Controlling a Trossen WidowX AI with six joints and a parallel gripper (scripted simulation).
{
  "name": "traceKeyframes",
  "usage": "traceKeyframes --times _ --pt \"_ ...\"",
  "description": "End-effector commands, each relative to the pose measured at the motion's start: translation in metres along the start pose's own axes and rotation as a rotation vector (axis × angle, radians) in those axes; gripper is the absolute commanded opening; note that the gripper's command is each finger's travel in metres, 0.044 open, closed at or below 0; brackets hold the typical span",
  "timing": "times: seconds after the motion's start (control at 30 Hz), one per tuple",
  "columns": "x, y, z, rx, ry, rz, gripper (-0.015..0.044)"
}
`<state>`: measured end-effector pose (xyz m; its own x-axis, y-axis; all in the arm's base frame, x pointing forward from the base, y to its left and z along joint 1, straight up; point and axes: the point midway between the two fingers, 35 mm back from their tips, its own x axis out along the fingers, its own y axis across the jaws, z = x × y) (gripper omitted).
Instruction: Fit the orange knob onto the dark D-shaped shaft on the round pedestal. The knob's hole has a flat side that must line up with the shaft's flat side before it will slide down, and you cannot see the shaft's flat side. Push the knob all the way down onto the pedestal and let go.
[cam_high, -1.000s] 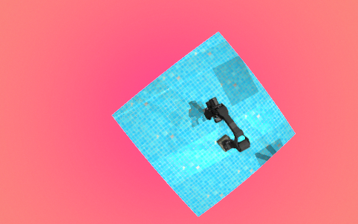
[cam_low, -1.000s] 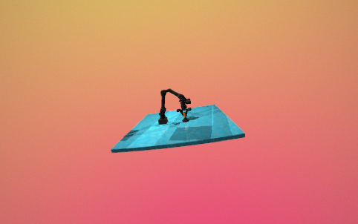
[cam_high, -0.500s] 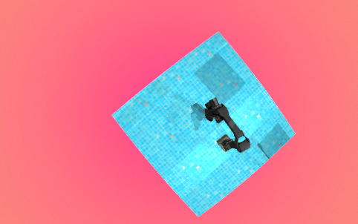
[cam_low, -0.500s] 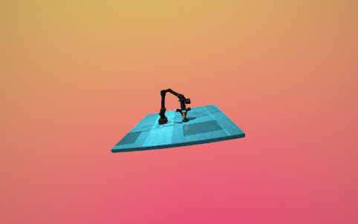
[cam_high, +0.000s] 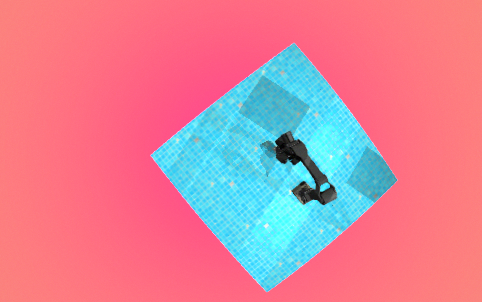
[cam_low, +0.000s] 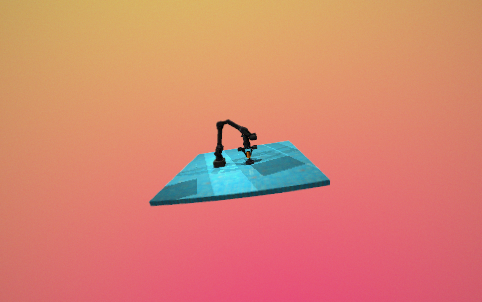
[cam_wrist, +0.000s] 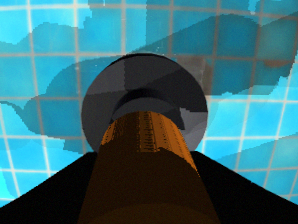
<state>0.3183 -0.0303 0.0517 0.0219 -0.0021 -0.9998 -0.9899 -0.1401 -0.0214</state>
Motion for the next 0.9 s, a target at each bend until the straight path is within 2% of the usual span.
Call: traceKeyframes --times 0.0,0.57,0.87 --pt "-0.0011 -0.0049 -0.0016 -0.004 0.005 -0.006 0.0000" --pt "-0.0037 -0.0056 -0.0017 -0.004 0.005 -0.006 0.0000" --pt "-0.0033 -0.0026 -0.0010 -0.213 0.005 -0.005 0.0000"
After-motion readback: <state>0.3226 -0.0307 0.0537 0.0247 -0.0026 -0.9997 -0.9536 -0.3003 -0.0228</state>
